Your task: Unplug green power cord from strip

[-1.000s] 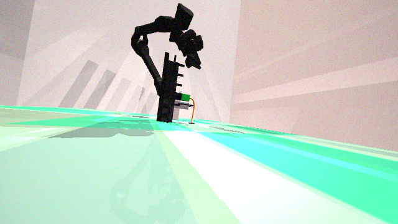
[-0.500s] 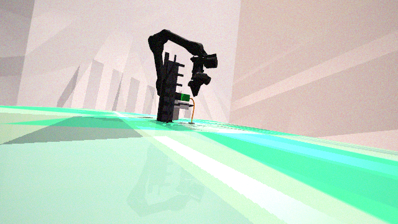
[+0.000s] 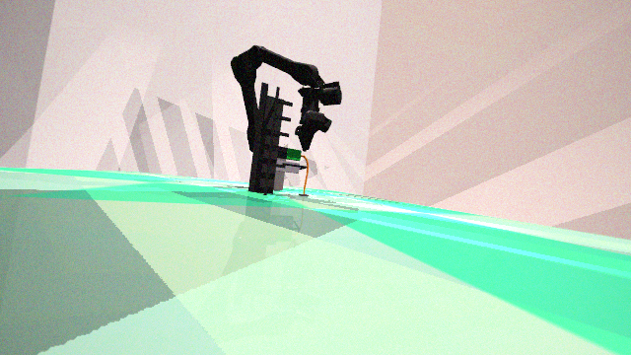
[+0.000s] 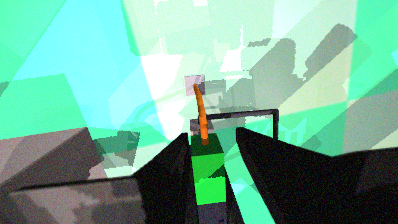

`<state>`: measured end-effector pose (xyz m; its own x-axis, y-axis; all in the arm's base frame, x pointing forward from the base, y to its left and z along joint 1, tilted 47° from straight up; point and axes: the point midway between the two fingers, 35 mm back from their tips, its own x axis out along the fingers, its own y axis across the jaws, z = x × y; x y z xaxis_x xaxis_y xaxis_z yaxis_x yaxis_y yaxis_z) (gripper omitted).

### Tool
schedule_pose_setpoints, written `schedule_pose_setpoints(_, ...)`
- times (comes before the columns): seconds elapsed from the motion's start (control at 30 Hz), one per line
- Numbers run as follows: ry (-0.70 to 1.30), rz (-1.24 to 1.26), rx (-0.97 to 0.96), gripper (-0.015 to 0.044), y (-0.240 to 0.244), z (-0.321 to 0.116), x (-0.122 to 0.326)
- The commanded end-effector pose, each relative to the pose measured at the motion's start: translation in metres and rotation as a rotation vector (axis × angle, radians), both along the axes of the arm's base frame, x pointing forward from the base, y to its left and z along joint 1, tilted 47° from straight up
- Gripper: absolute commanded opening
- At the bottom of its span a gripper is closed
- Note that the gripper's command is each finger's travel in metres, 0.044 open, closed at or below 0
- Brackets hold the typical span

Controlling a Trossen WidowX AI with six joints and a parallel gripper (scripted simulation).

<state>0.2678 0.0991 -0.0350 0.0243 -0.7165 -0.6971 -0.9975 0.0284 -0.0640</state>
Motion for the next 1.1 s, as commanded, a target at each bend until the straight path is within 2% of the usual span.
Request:
schedule_pose_setpoints(0.0, 0.013, 0.002, -0.011, 0.0160, -0.008, 0.004, -0.003)
schedule_pose_setpoints(0.43, 0.014, 0.002, -0.013, 0.0160, -0.022, 0.018, -0.005)
schedule_pose_setpoints(1.07, 0.014, 0.002, -0.014, 0.0160, -0.031, 0.010, -0.005)
